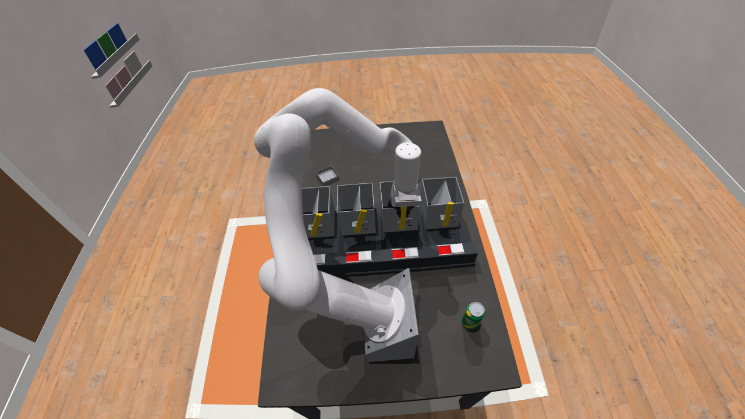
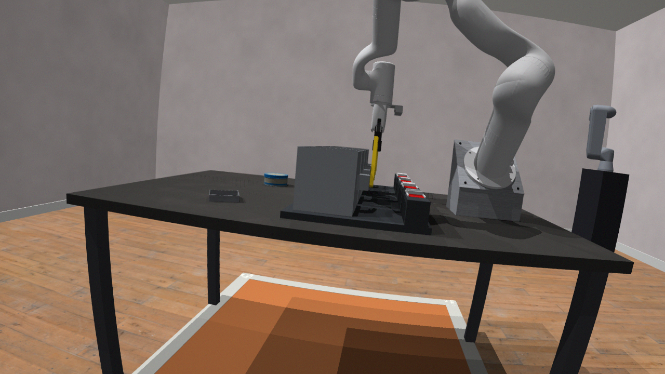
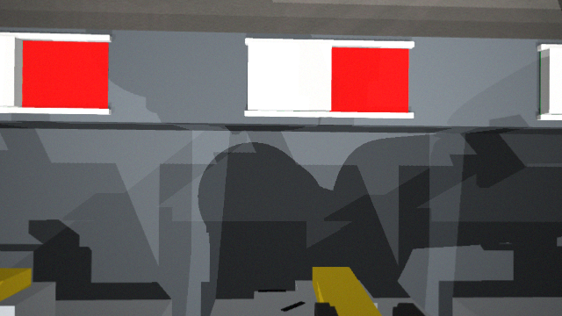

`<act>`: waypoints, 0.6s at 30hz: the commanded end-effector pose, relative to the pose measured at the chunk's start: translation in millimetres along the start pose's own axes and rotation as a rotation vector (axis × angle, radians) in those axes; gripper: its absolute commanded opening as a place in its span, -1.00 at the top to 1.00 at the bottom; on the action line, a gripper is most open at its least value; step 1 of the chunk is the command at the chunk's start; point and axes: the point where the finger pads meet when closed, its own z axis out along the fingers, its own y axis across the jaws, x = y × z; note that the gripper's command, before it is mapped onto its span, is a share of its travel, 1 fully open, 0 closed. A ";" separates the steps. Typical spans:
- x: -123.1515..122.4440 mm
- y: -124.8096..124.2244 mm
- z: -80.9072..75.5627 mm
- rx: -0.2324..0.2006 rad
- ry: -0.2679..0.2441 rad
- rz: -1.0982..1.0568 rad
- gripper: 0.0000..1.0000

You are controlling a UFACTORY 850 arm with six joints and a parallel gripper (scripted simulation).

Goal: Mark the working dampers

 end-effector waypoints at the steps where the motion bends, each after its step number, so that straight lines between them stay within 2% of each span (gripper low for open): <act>1: -0.8 -0.4 -0.8 0.002 -0.002 -0.001 0.62; 7: -0.8 -0.4 -0.8 0.002 -0.002 -0.001 0.62; 8: -0.8 -0.4 -0.8 0.002 -0.002 -0.001 0.54; 10: -0.8 -0.4 -0.8 0.002 -0.002 -0.001 0.54; 11: -0.8 -0.4 -0.8 0.002 -0.002 -0.001 0.46; 13: -0.8 -0.4 -0.8 0.002 -0.002 -0.001 0.46; 14: -0.8 -0.4 -0.8 0.002 -0.002 -0.001 0.38; 16: -0.8 -0.4 -0.8 0.002 -0.002 -0.001 0.38; 17: -0.8 -0.4 -0.8 0.002 -0.002 -0.001 0.30; 18: -0.8 -0.4 -0.8 0.002 -0.002 -0.001 0.30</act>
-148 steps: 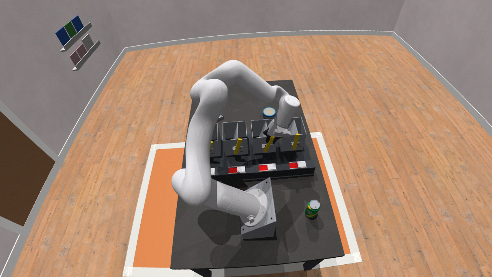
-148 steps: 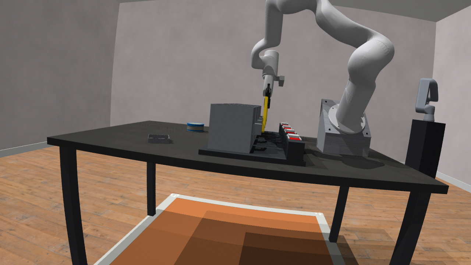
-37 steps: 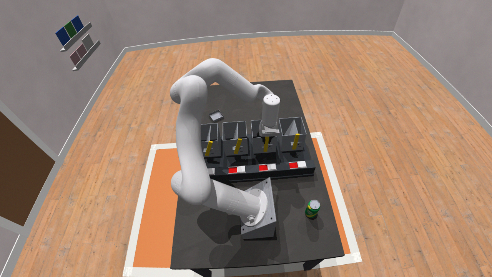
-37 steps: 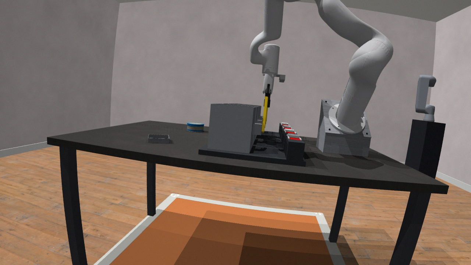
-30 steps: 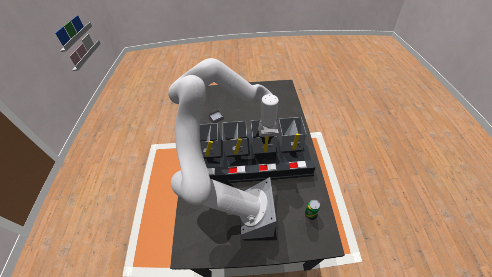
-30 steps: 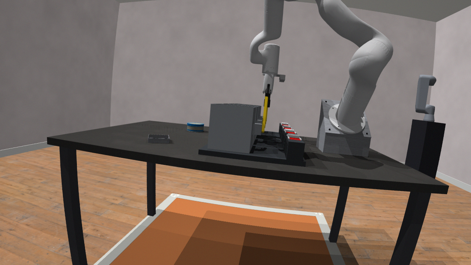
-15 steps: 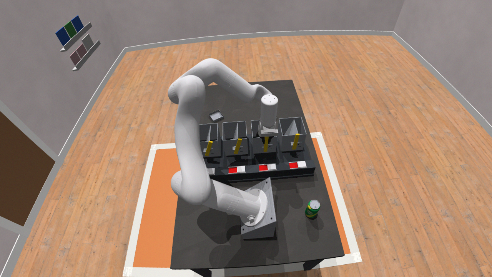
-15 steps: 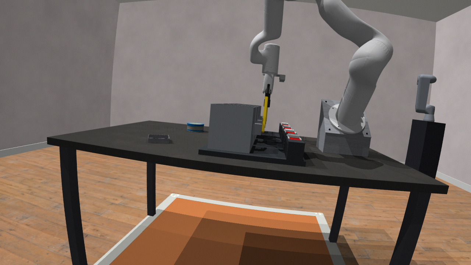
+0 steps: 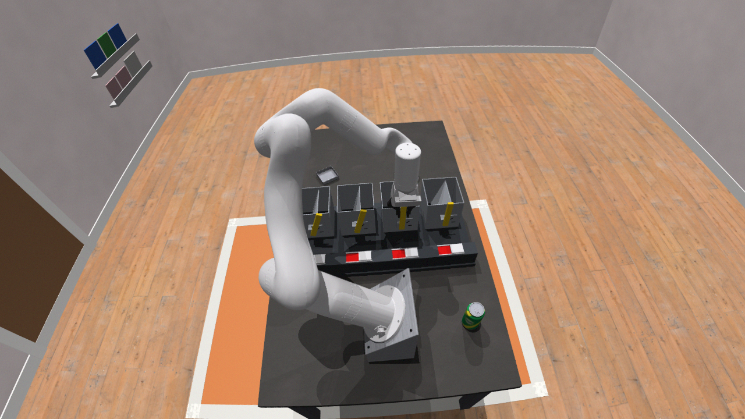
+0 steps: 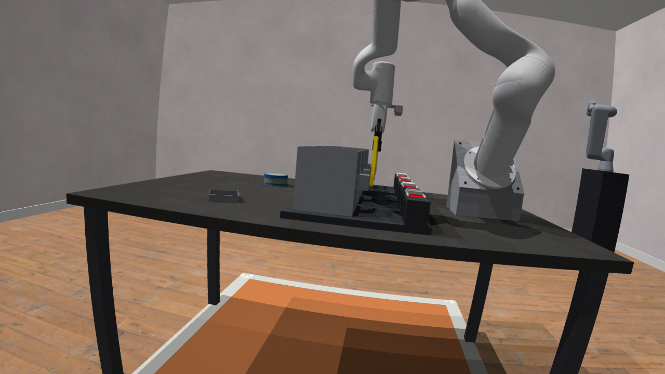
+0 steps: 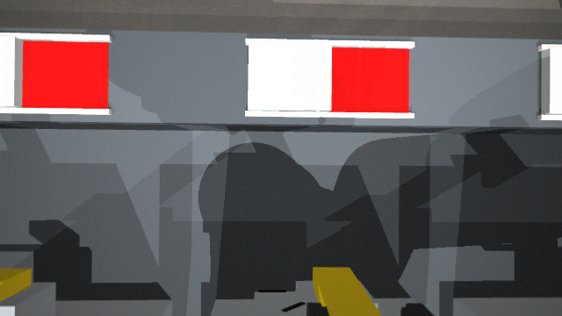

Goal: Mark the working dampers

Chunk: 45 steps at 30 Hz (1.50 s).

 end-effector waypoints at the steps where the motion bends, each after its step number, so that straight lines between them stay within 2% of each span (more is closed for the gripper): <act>1: -0.9 -0.3 -1.1 0.001 -0.002 -0.001 0.30; 3: -0.9 -0.3 -1.1 0.001 -0.002 -0.001 0.30; 4: -0.9 -0.3 -1.1 0.001 -0.002 -0.001 0.22; 22: -0.9 -0.3 -6.6 0.001 -0.002 -0.001 0.22; 27: -0.9 -0.3 -19.5 0.001 -0.002 -0.001 0.22; 35: -0.8 -0.3 -50.5 0.001 -0.002 -0.001 0.22; 37: -0.8 -0.3 -50.5 0.001 -0.002 -0.001 0.22; 45: -0.8 -0.3 -75.0 0.001 -0.002 -0.001 0.22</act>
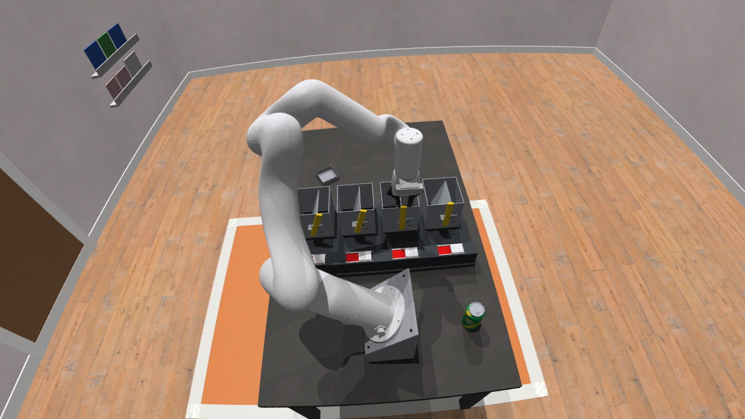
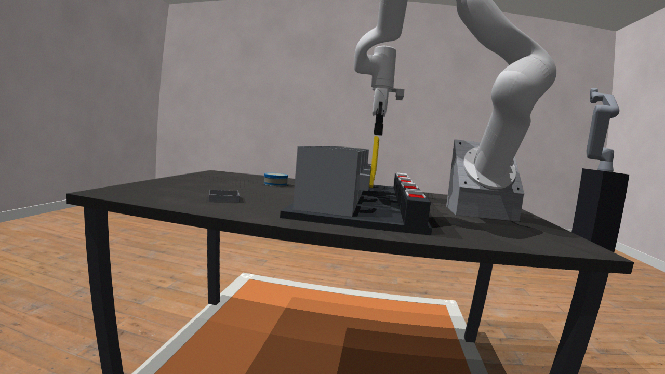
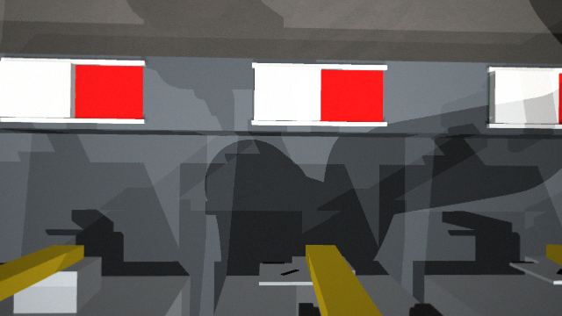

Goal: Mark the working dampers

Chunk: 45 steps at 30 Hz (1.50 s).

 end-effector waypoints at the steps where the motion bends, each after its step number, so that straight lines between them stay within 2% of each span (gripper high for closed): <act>1: -0.7 -0.2 -14.4 0.001 -0.001 -0.001 0.22; 10: -2.2 -0.1 -17.8 0.001 -0.001 -0.001 0.22; 11: -10.6 0.7 -19.3 0.004 -0.001 -0.001 0.22; 13: -43.2 4.2 -24.8 0.013 -0.001 -0.001 0.22; 24: -113.0 9.4 -37.6 0.035 -0.001 -0.001 0.22; 45: -113.6 9.5 -37.7 0.035 -0.001 -0.001 0.22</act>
